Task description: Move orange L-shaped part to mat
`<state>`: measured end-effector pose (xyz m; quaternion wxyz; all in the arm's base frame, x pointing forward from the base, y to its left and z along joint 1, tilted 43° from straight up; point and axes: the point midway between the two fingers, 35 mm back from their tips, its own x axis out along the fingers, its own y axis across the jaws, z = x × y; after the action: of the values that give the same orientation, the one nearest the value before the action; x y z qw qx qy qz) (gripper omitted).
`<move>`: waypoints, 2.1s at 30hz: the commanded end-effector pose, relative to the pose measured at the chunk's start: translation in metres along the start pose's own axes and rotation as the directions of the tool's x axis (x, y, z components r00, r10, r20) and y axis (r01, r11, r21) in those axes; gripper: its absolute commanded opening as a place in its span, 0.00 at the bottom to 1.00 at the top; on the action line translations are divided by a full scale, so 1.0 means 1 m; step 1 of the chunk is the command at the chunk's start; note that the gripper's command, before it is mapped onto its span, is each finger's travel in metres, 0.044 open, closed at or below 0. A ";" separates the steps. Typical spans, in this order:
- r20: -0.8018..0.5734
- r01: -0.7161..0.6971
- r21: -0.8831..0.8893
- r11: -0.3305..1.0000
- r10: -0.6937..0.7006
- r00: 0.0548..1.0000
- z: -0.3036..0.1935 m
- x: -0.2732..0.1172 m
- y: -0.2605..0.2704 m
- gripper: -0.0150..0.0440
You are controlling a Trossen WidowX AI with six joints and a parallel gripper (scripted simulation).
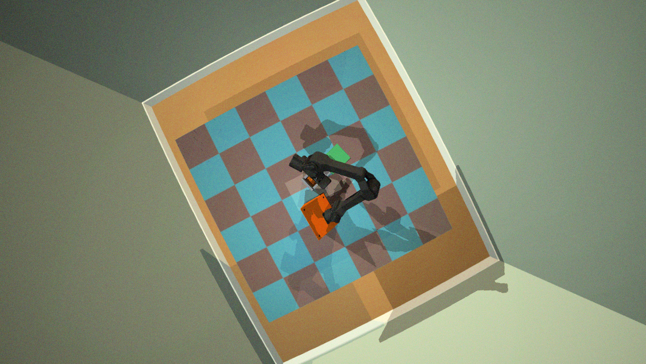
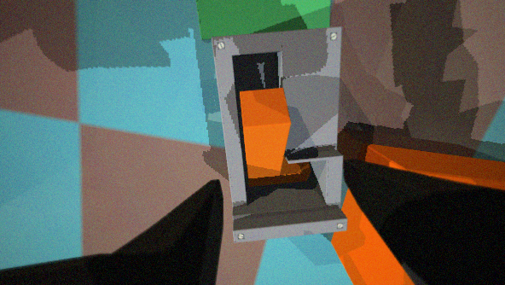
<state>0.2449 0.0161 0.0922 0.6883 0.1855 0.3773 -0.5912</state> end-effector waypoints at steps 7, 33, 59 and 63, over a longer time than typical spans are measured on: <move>0.005 -0.010 0.061 0.998 0.009 1.000 0.005 0.013 0.001 0.73; 0.006 -0.010 0.061 0.998 0.010 1.000 0.005 0.058 0.002 0.73; 0.002 -0.009 0.067 0.998 0.009 1.000 0.006 0.073 0.002 0.39; 0.002 -0.009 0.067 0.998 0.009 1.000 0.006 0.073 0.002 0.32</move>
<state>0.2494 -0.0368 0.0412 0.6849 0.2090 0.3566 -0.6000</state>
